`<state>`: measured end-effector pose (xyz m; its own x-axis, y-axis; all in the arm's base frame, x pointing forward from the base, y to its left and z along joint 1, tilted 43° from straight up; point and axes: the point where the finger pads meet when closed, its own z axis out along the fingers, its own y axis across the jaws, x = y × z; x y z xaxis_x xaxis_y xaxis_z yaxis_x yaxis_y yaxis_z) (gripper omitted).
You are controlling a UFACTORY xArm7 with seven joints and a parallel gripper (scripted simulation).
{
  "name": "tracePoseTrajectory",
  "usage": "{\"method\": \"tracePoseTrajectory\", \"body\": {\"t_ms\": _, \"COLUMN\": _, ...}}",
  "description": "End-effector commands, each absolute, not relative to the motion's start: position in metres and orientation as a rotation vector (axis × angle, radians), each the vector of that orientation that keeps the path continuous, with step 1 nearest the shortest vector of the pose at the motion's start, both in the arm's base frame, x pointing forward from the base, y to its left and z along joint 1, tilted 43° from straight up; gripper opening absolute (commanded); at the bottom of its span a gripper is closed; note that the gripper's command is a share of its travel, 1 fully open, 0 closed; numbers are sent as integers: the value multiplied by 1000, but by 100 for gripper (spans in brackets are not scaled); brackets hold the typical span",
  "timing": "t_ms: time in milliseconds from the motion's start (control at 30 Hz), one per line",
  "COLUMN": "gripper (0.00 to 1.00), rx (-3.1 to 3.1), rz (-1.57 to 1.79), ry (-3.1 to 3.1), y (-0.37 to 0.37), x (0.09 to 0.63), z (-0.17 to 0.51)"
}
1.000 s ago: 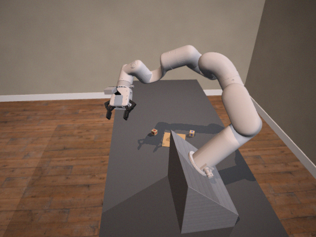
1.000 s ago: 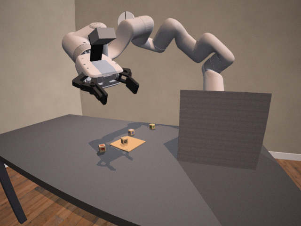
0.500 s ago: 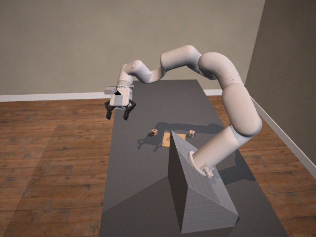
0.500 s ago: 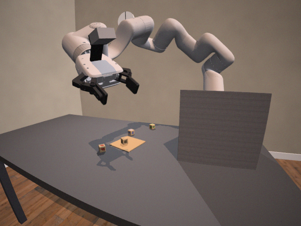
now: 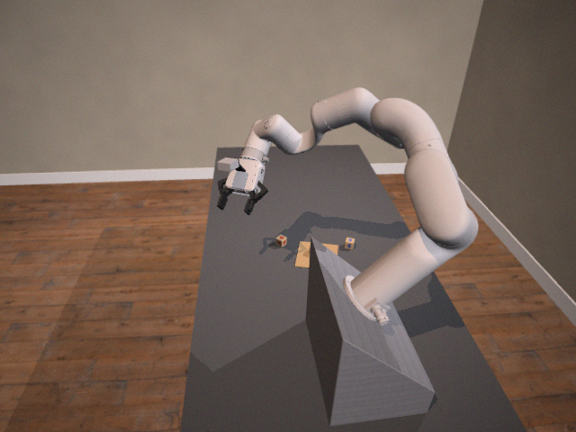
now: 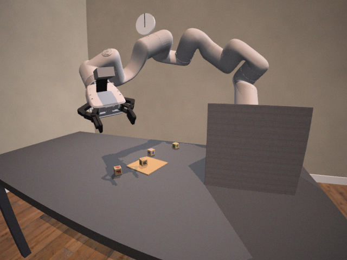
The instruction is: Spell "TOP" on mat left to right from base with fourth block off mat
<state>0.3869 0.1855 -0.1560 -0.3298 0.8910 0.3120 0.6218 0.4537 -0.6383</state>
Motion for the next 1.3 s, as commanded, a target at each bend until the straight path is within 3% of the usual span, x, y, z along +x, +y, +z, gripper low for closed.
{"method": "tracePoseTrajectory", "body": {"t_ms": 0, "gripper": 100, "rx": -1311, "rz": 483, "ry": -2113, "y": 141, "x": 427, "z": -153}}
{"method": "tracePoseTrajectory", "body": {"t_ms": 500, "gripper": 100, "rx": -1475, "rz": 399, "ry": -2221, "y": -18, "x": 501, "z": -132}}
{"method": "tracePoseTrajectory", "body": {"t_ms": 1267, "gripper": 100, "rx": -1483, "rz": 397, "ry": -2226, "y": -26, "x": 504, "z": -130}}
